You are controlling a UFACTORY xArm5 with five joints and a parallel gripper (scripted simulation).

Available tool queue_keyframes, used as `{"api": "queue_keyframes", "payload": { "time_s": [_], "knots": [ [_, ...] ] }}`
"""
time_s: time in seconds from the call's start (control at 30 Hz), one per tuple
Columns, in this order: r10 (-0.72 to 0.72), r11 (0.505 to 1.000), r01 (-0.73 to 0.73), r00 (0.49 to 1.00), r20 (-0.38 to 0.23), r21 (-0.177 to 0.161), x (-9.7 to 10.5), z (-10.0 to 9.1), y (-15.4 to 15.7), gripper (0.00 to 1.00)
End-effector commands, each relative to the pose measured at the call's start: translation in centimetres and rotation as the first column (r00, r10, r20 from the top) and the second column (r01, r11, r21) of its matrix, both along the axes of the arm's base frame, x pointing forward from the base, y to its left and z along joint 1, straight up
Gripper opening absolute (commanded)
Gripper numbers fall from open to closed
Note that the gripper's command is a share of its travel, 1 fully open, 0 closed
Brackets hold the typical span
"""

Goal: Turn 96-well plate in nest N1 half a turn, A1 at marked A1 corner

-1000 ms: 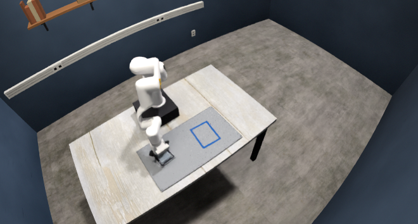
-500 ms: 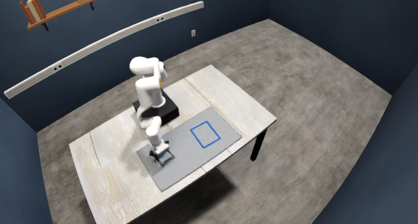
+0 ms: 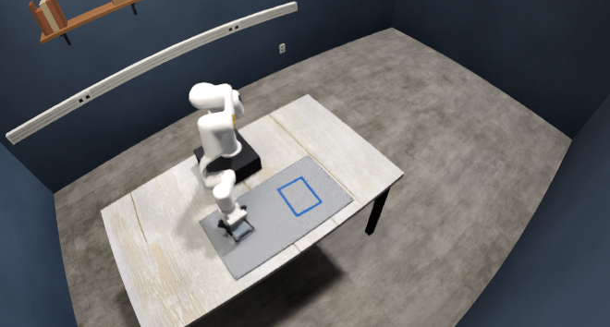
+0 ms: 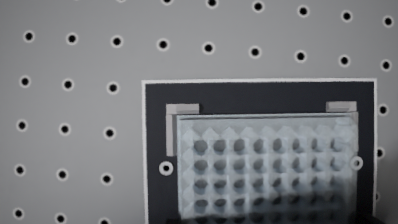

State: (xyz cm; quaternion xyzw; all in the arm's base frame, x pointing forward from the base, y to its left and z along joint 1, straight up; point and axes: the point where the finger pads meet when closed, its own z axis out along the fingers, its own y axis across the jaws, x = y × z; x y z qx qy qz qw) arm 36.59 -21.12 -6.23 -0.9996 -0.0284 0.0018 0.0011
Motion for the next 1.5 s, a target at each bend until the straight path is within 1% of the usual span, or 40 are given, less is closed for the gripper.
{"api": "queue_keyframes", "payload": {
  "time_s": [0.0, 0.93, 1.47],
  "knots": [
    [0.0, 1.0, 0.0, 1.0, 0.005, 0.002, 0.12, 0.1, -0.07, 0.0],
    [0.0, 1.0, 0.0, 1.0, 0.005, 0.002, 0.12, 0.1, -0.07, 0.0],
    [0.0, 1.0, 0.0, 1.0, 0.005, 0.001, 0.13, 1.04, -0.08, 0.0]
  ]
}}
